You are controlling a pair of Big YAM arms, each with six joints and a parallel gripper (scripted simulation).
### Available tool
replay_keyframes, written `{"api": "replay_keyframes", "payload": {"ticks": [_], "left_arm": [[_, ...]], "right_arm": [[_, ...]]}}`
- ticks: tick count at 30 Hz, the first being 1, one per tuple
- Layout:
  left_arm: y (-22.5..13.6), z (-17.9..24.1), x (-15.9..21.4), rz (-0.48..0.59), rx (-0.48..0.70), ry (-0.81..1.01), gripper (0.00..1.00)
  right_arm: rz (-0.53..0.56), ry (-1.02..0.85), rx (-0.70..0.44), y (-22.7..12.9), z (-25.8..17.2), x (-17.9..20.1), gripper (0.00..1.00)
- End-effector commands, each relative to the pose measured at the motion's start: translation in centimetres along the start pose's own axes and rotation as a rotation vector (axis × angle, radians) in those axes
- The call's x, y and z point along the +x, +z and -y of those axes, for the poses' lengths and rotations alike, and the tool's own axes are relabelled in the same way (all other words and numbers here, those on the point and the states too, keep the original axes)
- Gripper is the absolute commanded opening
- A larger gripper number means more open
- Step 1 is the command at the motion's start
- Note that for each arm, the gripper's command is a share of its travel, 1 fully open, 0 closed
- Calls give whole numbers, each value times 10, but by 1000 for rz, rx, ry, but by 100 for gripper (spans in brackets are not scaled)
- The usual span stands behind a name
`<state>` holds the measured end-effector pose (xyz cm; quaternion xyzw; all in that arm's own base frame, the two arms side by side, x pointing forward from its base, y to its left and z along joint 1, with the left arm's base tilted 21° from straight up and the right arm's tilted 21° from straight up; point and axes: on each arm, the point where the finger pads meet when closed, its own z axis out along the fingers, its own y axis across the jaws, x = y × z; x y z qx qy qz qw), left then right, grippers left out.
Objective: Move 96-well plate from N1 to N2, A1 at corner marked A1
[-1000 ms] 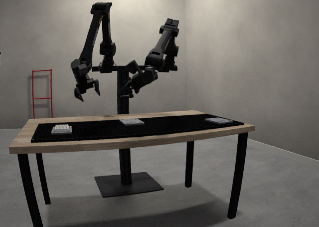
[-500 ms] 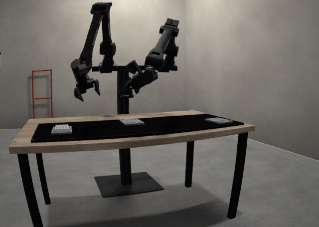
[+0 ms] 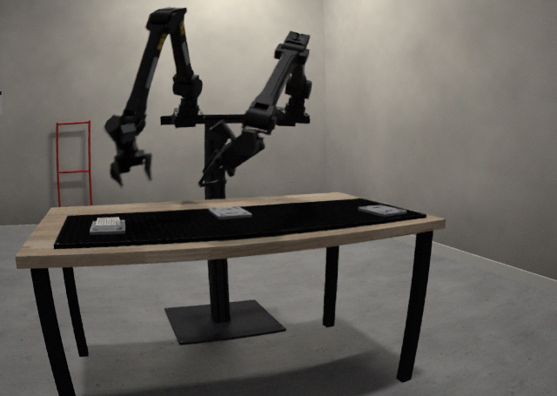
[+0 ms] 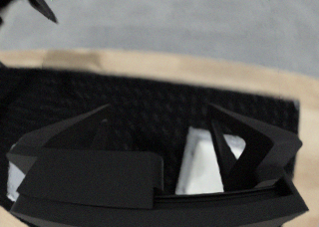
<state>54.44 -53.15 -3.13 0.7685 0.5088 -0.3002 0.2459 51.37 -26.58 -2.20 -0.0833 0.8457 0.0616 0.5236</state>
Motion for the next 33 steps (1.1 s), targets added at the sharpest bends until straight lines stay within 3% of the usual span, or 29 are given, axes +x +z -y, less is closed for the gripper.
{"api": "replay_keyframes", "payload": {"ticks": [1, 3, 7, 18, 28, 33], "left_arm": [[39, 5, -49, 11, -83, 47, 100], [60, 11, -51, 5, -130, 57, 100], [83, 20, -52, 3, -190, 69, 100], [126, 48, -66, 37, -335, 82, 100], [152, 98, -91, 152, -521, 58, 100], [155, 127, -99, 221, -592, 36, 100]], "right_arm": [[-63, -88, 37, -11, 42, 49, 100], [-108, -91, 80, -26, 72, 91, 100], [-134, -79, 109, -36, 91, 118, 100], [-217, -43, 115, -27, 91, 97, 100], [-495, 93, 167, -15, 92, 105, 100], [-656, 163, 176, -5, 86, 130, 100]]}}
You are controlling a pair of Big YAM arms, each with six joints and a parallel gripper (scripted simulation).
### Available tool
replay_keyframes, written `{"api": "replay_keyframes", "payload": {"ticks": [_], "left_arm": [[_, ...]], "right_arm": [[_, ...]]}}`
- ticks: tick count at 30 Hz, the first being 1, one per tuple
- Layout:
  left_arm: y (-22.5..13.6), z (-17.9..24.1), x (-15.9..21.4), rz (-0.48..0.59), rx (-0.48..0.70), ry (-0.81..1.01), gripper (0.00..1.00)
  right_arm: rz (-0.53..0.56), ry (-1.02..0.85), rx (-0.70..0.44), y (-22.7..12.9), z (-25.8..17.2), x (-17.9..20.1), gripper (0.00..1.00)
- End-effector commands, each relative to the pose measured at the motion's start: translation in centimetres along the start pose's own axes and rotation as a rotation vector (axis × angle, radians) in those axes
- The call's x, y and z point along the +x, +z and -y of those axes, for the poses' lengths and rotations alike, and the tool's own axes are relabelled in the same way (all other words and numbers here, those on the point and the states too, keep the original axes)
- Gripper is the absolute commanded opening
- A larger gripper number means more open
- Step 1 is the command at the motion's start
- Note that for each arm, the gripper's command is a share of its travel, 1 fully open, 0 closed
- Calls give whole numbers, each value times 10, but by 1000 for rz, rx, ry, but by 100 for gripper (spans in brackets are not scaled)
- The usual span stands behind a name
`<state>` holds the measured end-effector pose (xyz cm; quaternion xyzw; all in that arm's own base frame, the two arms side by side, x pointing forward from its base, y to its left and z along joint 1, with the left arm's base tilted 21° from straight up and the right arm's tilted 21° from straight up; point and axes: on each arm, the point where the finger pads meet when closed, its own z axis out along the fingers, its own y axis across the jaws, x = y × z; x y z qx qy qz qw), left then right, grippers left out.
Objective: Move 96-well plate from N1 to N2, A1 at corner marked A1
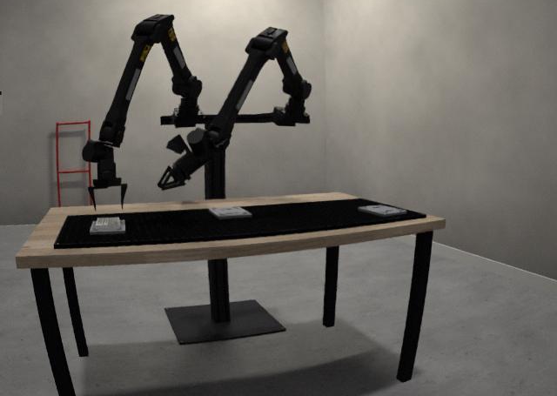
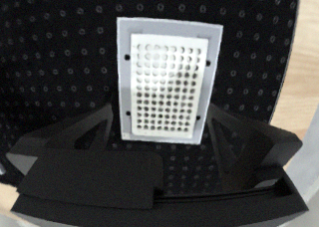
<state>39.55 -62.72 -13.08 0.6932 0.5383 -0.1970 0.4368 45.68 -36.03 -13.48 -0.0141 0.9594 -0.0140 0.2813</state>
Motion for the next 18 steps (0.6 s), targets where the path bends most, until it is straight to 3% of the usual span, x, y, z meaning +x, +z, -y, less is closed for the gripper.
{"api": "replay_keyframes", "payload": {"ticks": [1, 9, 18], "left_arm": [[-12, 7, -65, 144, -140, -37, 100], [-40, 46, -92, 285, -258, -113, 100], [-80, 74, -111, 402, -360, -160, 100]], "right_arm": [[-122, 62, -13, 9, 1, -9, 100], [-210, 58, 12, 14, 4, -8, 100], [-203, 61, 21, 18, 13, -5, 100]]}}
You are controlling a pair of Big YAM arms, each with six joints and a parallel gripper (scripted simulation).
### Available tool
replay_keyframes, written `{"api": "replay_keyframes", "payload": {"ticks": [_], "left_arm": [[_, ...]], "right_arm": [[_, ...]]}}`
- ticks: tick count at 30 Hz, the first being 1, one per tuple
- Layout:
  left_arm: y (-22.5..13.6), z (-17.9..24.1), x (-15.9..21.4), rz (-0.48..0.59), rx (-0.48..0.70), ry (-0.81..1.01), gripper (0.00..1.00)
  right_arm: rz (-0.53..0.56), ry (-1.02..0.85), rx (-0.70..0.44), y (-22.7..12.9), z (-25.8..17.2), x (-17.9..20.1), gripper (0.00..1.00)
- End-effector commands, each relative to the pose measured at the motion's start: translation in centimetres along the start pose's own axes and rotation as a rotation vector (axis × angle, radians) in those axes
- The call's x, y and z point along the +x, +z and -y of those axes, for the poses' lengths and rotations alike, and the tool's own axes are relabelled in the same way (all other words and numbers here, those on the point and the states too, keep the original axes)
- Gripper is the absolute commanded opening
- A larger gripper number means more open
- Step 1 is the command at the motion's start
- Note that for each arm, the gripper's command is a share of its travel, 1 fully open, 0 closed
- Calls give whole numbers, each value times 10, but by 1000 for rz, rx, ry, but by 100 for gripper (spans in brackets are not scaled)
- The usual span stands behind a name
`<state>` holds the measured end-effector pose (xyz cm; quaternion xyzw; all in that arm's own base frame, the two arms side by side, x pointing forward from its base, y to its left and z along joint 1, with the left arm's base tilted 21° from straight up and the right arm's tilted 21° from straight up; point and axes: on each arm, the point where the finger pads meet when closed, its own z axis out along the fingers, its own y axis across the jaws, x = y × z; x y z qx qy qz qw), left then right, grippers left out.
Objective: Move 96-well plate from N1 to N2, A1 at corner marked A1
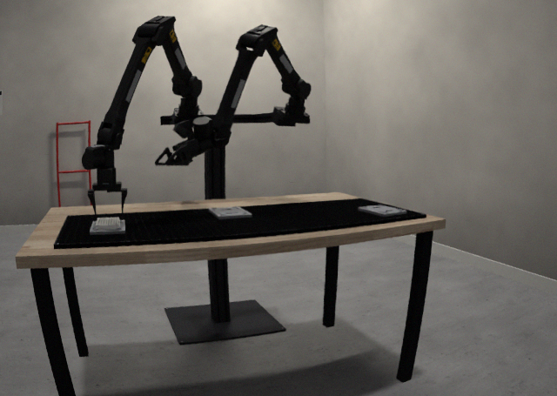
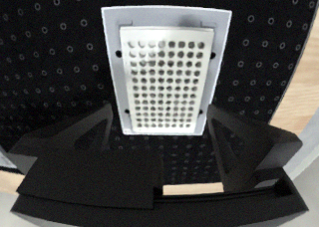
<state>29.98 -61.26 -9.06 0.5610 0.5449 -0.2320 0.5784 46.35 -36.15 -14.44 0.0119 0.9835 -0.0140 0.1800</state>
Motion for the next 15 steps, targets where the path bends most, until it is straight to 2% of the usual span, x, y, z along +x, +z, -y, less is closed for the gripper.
{"api": "replay_keyframes", "payload": {"ticks": [1, 15], "left_arm": [[-13, 3, -62, 152, -77, -45, 100], [-9, -3, -42, 76, -82, -43, 100]], "right_arm": [[6, 15, 8, 5, 11, -6, 100], [13, 11, 8, 28, 7, -13, 100]]}}
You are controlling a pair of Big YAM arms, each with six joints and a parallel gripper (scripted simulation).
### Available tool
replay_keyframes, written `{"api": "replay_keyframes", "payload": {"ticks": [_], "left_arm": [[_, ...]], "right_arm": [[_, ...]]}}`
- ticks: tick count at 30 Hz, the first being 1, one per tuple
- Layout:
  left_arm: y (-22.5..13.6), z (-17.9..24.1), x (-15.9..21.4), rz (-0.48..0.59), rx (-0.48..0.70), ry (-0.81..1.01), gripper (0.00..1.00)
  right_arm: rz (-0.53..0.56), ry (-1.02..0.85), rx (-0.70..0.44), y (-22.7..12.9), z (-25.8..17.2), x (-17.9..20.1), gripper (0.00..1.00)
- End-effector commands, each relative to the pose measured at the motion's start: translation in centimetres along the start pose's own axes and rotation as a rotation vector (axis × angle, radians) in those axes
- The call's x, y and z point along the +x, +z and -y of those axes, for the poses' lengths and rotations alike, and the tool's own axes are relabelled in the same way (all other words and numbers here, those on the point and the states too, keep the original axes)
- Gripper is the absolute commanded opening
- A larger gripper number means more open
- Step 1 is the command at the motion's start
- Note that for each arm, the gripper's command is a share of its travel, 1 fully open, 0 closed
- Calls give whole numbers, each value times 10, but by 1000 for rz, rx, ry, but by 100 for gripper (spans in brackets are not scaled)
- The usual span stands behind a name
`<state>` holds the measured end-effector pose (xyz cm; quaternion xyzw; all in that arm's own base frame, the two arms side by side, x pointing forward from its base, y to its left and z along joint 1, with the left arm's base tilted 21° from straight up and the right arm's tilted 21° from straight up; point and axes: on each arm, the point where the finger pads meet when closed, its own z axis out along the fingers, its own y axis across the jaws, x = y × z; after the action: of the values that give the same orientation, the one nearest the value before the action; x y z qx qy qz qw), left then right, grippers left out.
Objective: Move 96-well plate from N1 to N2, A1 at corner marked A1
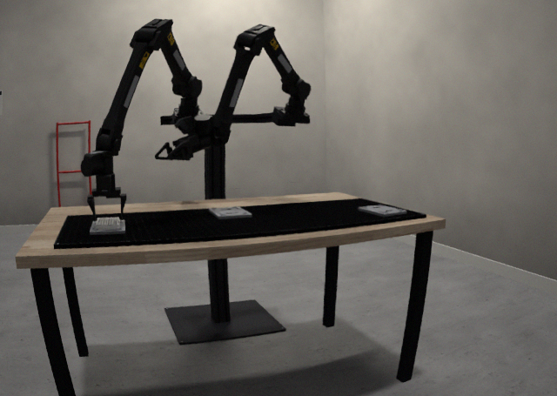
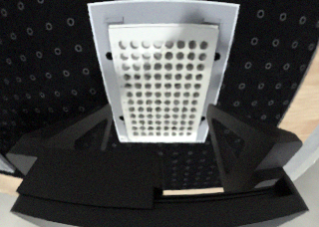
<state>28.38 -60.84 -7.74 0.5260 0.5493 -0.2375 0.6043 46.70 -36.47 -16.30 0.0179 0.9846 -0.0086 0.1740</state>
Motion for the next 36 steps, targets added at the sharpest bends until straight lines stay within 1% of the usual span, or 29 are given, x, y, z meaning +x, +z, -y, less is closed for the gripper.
{"api": "replay_keyframes", "payload": {"ticks": [1, 4, 9, 12, 14, 17, 18, 21, 22, 24, 26, 29, 31, 34, 36], "left_arm": [[6, -10, -26, 28, -16, -7, 100], [6, -10, -26, 26, -16, -7, 100], [6, -10, -27, 33, -18, -7, 100], [6, -10, -28, 34, -18, -7, 100], [6, -10, -28, 34, -18, -7, 100], [6, -10, -28, 34, -18, -7, 100], [6, -10, -28, 34, -18, -7, 100], [6, -10, -28, 34, -18, -7, 100], [6, -10, -28, 34, -18, -7, 100], [6, -10, -28, 34, -18, -7, 100], [6, -10, -28, 34, -18, -7, 100], [6, -10, -28, 34, -18, -7, 100], [6, -10, -28, 34, -18, -7, 100], [6, -10, -28, 34, -18, -7, 100], [6, -10, -28, 34, -18, -7, 100]], "right_arm": [[26, -3, 16, 10, 4, -16, 100], [30, -1, 20, 9, 7, -18, 100], [25, 4, 17, 18, 7, -14, 100], [25, 1, 16, 18, 7, -13, 100], [37, -3, 25, 9, 9, -19, 96], [34, -3, 23, 9, 8, -16, 87], [43, -5, 30, 4, 10, -20, 84], [51, -8, 36, -1, 11, -25, 84], [51, -8, 36, -1, 11, -24, 81], [40, -4, 32, -5, 12, -15, 59], [33, -1, 27, -15, 13, -10, 81], [31, 1, 25, -37, 12, -7, 81], [35, -1, 25, -49, 3, -7, 81], [36, -9, 23, -52, -21, -8, 81], [38, -6, 27, -52, -22, -8, 81]]}}
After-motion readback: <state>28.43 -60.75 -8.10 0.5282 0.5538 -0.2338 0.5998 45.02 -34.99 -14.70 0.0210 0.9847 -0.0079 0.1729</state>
